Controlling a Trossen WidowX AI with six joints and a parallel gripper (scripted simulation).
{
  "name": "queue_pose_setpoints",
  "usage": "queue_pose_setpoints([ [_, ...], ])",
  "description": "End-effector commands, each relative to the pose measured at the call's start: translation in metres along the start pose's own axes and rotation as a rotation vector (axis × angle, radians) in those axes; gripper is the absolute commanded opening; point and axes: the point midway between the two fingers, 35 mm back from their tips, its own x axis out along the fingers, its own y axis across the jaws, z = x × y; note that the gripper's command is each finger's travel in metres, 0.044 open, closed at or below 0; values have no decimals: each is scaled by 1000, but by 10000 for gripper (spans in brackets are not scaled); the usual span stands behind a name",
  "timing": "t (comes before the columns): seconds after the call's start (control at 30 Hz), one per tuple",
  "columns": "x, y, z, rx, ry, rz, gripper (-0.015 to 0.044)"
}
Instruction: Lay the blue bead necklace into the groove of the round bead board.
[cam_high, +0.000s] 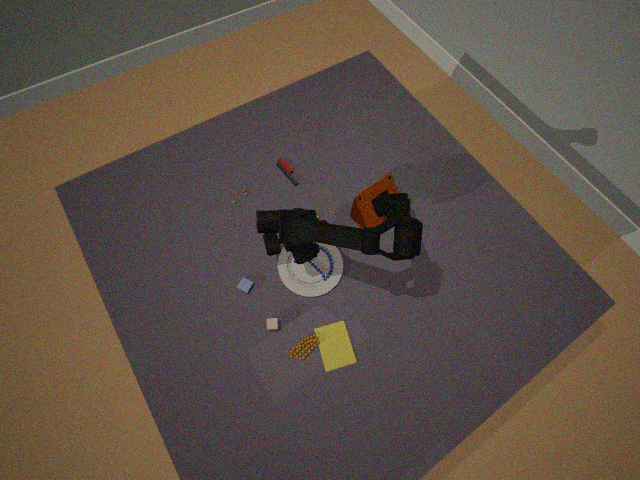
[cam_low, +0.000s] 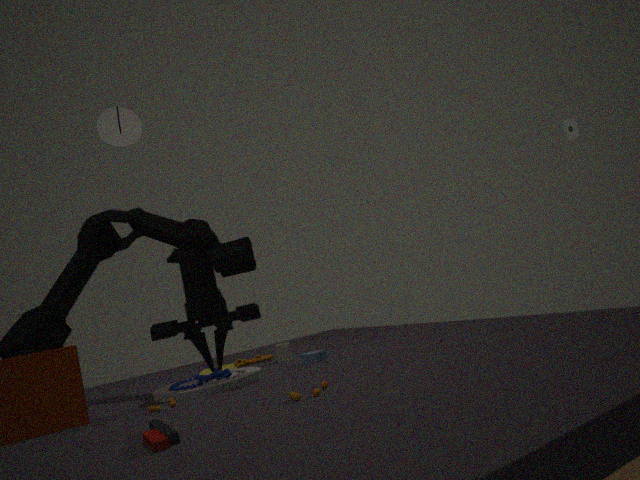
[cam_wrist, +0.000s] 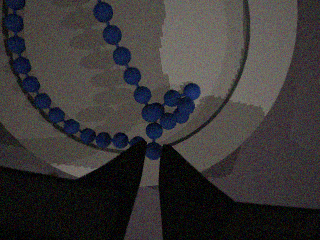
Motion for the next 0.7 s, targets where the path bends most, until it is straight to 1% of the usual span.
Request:
queue_pose_setpoints([
  [0.0, 1, -3, -4, 2, 2, 6, 0],
  [0.57, 17, -3, -4, 2, 1, 6, 0],
  [0.67, 14, -3, -3, -5, 5, 5, 79],
])
